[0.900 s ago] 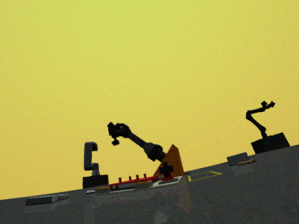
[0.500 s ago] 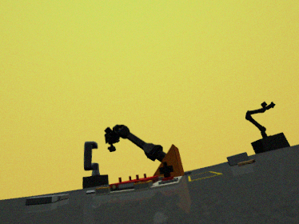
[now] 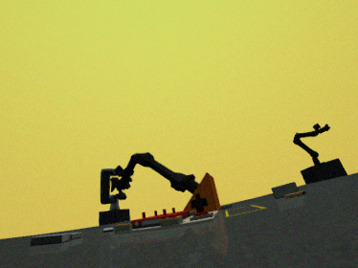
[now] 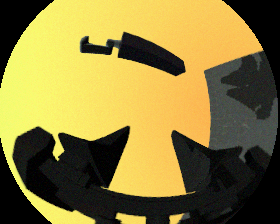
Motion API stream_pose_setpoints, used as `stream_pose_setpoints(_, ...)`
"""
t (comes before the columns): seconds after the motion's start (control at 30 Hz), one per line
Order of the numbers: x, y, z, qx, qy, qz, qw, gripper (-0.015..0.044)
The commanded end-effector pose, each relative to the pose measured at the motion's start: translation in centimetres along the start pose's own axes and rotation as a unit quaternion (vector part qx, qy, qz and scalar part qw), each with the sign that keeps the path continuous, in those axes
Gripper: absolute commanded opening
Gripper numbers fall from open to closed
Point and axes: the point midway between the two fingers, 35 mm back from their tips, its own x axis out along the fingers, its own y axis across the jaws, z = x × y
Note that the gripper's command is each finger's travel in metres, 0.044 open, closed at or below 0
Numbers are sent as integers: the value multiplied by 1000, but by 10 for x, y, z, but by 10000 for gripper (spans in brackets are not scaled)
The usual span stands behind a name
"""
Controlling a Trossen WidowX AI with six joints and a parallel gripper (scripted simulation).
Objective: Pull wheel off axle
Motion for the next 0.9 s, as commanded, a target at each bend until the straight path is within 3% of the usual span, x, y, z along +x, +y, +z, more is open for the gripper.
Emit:
stream_pose_setpoints(0.0, 7, -20, -41, -8, 37, -22, 999, 300)
stream_pose_setpoints(0.43, 4, -100, -197, -43, 187, -102, 976, 300)
stream_pose_setpoints(0.87, -66, -165, -350, -107, 351, -158, 917, 300)
